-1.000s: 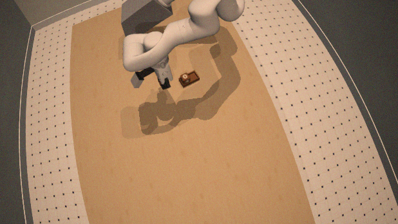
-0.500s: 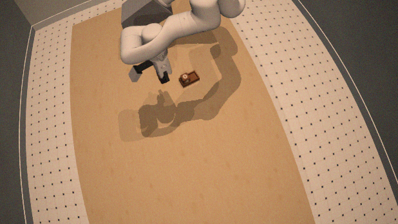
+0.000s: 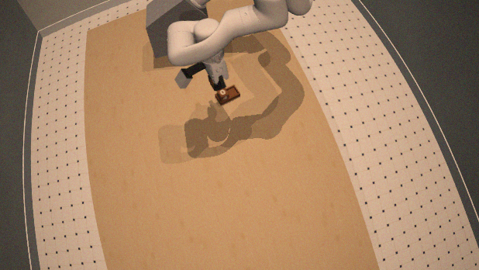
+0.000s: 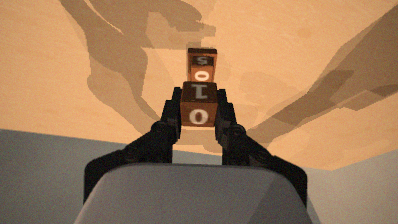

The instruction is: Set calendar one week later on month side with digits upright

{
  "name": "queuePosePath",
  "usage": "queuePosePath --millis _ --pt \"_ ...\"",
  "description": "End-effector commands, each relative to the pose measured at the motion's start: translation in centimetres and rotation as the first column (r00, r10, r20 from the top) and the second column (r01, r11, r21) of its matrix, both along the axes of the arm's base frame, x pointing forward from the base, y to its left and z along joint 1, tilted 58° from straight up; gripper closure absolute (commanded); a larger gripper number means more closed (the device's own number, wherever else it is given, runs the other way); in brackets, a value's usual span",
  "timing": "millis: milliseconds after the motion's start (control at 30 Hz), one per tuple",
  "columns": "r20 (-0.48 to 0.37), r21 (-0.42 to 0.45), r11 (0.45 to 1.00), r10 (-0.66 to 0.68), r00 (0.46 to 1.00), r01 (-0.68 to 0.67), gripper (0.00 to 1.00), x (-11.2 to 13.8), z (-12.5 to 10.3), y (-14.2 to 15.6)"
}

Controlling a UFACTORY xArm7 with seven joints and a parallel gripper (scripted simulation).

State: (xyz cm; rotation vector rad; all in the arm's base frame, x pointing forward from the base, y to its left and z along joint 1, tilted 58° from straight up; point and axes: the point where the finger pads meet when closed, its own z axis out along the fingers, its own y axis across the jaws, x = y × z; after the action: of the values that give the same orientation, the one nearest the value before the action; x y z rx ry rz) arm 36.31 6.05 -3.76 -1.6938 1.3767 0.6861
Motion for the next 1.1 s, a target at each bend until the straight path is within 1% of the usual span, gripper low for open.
queuePosePath --millis 0,33,67,100,467,767,1067 --pt "0.007 -0.021 1.000 -0.018 1.000 0.018 0.71 -1.1 3.2 1.3" --pt "0.007 -0.021 1.000 -0.018 1.000 0.018 0.71 -1.1 3.2 1.3" --pt "0.007 -0.018 1.000 -0.017 1.000 0.017 0.71 -1.6 4.0 1.9" --pt "0.007 -0.017 1.000 -0.017 1.000 0.017 0.71 -1.8 4.5 2.2" --pt "0.007 -0.016 1.000 -0.017 1.000 0.017 0.71 -1.8 4.5 2.2" --pt "0.007 -0.019 1.000 -0.017 1.000 0.017 0.71 -1.8 4.3 2.6" --pt "0.007 -0.019 1.000 -0.017 1.000 0.017 0.71 -1.5 3.1 4.7"
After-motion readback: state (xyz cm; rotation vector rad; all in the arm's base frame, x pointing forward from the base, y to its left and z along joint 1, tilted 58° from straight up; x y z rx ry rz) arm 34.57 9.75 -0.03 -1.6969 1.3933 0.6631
